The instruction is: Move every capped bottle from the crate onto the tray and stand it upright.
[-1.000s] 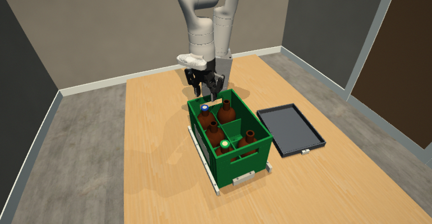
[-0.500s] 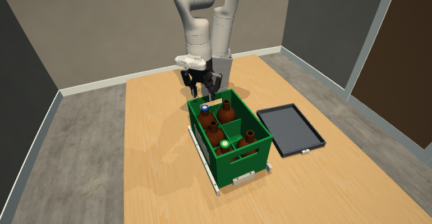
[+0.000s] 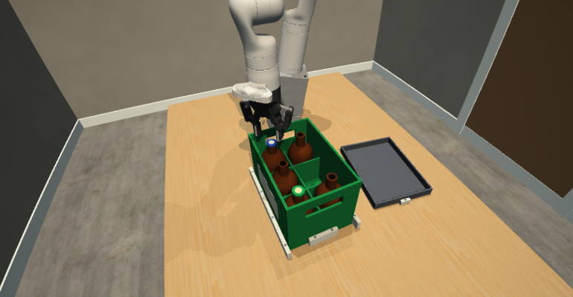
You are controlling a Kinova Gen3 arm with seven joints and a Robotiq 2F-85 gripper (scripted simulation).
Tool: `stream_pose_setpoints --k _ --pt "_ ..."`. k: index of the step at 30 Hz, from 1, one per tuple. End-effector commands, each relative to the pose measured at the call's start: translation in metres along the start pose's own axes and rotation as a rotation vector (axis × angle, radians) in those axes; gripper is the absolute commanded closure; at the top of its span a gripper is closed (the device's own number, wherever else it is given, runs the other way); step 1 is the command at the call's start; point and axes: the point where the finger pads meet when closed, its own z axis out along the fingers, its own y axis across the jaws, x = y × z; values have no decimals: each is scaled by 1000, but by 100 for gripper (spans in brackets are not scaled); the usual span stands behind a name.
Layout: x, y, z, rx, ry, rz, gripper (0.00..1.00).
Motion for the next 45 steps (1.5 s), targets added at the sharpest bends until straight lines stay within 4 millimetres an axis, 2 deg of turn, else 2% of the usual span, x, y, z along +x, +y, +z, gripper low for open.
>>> stream_pose_setpoints --k 1,16,45 --pt "0 0 0 0 2 0 40" --pt "-3 -3 4 1 -4 -4 40" --pt "-3 -3 36 1 -3 -3 40"
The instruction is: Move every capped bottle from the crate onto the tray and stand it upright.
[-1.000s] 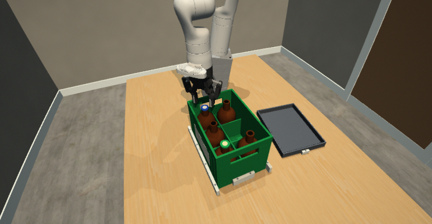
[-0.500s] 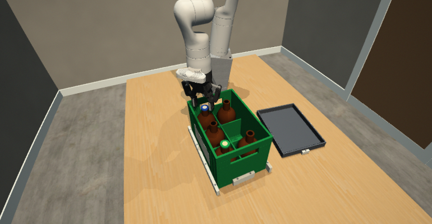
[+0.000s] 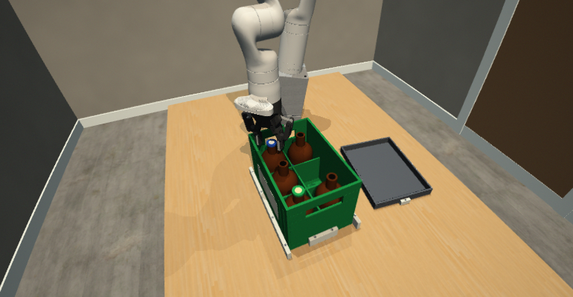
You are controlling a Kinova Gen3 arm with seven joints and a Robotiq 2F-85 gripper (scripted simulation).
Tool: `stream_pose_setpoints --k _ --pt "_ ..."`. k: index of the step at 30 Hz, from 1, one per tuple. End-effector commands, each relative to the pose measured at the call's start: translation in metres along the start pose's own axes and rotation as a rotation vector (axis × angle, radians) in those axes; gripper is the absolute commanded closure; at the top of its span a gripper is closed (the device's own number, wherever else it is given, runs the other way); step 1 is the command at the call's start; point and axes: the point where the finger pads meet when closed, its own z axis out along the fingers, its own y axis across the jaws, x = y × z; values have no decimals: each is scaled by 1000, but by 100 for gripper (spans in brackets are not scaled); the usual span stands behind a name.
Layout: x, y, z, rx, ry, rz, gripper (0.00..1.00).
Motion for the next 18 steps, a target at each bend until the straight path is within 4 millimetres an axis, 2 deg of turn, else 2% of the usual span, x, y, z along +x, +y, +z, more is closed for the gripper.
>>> stream_pose_setpoints --k 1,18 --pt "-2 -3 5 0 -6 -7 40" --pt "-3 -3 8 0 -6 -7 40"
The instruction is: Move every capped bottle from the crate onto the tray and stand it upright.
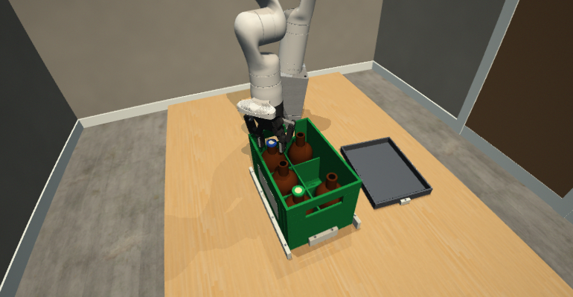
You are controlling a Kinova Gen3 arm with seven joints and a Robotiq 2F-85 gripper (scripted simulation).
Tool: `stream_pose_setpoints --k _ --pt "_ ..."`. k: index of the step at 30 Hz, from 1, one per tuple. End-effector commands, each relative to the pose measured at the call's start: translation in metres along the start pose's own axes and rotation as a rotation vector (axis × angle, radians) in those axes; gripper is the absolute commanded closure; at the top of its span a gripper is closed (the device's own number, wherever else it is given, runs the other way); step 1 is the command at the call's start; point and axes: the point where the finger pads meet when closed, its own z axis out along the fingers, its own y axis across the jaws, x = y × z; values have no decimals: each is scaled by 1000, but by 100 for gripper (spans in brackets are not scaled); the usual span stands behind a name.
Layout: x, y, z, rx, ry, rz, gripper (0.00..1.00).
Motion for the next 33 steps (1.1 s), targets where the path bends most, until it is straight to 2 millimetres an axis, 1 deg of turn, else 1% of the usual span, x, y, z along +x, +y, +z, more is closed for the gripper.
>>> stream_pose_setpoints --k 1,21,22,33 --pt "0 0 0 0 1 -1 40" --pt "1 0 -1 0 1 -1 40" --pt "1 0 -1 0 1 -1 100" --pt "1 0 -1 0 1 -1 100"
